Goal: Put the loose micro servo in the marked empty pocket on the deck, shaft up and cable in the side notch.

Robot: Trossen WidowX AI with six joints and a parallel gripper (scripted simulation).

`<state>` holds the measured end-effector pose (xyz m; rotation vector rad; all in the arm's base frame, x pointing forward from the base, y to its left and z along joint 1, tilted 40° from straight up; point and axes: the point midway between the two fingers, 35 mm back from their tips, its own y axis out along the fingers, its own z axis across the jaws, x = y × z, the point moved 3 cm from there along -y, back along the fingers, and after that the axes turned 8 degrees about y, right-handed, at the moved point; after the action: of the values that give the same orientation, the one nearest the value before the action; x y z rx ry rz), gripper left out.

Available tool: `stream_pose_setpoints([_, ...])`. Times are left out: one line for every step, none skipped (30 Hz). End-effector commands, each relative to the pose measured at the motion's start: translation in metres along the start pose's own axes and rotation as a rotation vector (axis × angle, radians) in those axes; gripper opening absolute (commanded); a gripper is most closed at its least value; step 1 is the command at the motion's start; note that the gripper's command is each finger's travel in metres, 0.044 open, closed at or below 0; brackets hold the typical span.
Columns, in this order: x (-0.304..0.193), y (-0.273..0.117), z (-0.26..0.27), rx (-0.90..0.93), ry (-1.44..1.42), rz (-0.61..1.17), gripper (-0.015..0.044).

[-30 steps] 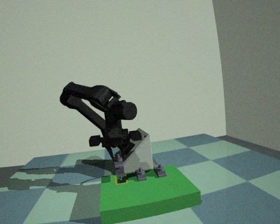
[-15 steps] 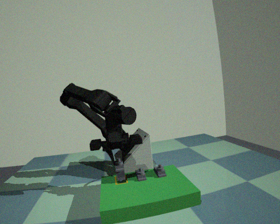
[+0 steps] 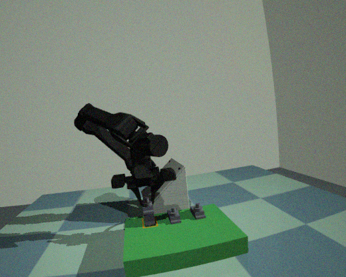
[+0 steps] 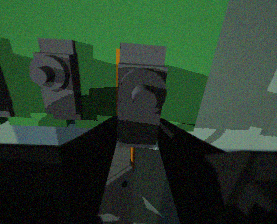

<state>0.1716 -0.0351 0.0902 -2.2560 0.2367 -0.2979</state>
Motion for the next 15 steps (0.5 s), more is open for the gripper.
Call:
stream_pose_setpoints([0.001,0.003,0.0,-0.002,-0.005,-0.007,0.0])
stream_pose_setpoints([0.001,0.004,0.0,-0.002,-0.005,-0.007,0.0])
stream_pose_setpoints([0.001,0.005,0.0,-0.002,-0.005,-0.007,0.0])
stream_pose_setpoints([0.001,0.006,0.0,-0.002,-0.005,-0.007,0.0])
stream_pose_setpoints([0.001,0.007,0.0,-0.002,-0.005,-0.007,0.0])
stream_pose_setpoints([0.001,0.008,0.0,-0.002,-0.005,-0.007,0.0])
stream_pose_setpoints([0.001,0.009,0.0,-0.002,-0.005,-0.007,0.0])
stream_pose_setpoints([0.001,0.01,0.0,-0.002,-0.005,-0.007,0.0])
stream_pose_setpoints([0.001,0.011,0.0,-0.002,-0.005,-0.007,0.0])
stream_pose_setpoints([0.001,0.011,0.0,-0.002,-0.005,-0.007,0.0])
stream_pose_setpoints([0.001,0.012,0.0,-0.002,-0.005,-0.007,0.0])
stream_pose_setpoints([0.001,0.013,0.0,-0.002,-0.005,-0.007,0.0])
stream_pose_setpoints([0.001,0.014,0.0,-0.002,-0.005,-0.007,0.0])
stream_pose_setpoints([0.001,0.015,0.0,-0.002,-0.005,-0.007,0.0])
stream_pose_setpoints([0.001,0.016,0.0,-0.002,-0.005,-0.007,0.0])
